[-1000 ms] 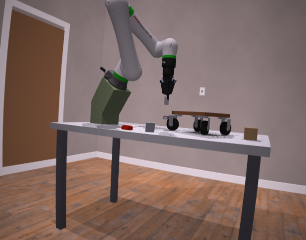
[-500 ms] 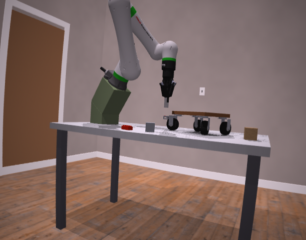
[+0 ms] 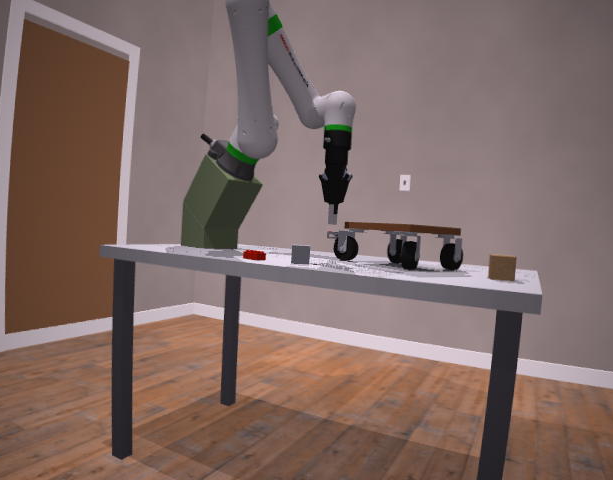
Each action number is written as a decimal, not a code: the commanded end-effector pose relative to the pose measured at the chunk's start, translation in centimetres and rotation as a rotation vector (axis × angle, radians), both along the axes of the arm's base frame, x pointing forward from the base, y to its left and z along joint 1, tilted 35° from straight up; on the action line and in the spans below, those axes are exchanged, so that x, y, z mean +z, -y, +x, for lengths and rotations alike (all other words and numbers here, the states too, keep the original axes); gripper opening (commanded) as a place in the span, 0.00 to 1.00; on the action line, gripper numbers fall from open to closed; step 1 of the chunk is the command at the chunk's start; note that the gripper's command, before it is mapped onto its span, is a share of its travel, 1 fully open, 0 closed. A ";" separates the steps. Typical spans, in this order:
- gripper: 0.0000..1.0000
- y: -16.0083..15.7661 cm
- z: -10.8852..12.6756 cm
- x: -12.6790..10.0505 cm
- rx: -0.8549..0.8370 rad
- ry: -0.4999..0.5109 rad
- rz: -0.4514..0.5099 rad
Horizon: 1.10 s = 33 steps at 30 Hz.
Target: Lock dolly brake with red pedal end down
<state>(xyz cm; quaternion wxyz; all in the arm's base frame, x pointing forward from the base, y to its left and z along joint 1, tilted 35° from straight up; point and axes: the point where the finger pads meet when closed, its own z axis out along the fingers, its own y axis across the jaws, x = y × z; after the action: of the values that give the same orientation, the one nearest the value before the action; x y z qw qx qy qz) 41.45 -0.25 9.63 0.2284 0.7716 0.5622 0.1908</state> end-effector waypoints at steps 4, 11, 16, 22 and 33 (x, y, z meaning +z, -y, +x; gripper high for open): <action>0.00 0.1 0.5 -0.6 0.000 0.001 0.000; 0.00 0.2 1.0 -1.3 0.000 0.001 0.000; 0.00 0.3 1.2 -1.6 0.000 0.001 0.000; 0.00 0.3 1.2 -1.7 0.000 0.001 0.000; 0.00 0.3 1.2 -1.7 0.000 0.001 0.000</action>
<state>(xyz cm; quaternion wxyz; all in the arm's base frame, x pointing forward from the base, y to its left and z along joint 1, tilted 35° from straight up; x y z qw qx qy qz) 42.66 -0.55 7.94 0.2286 0.7716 0.5621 0.1909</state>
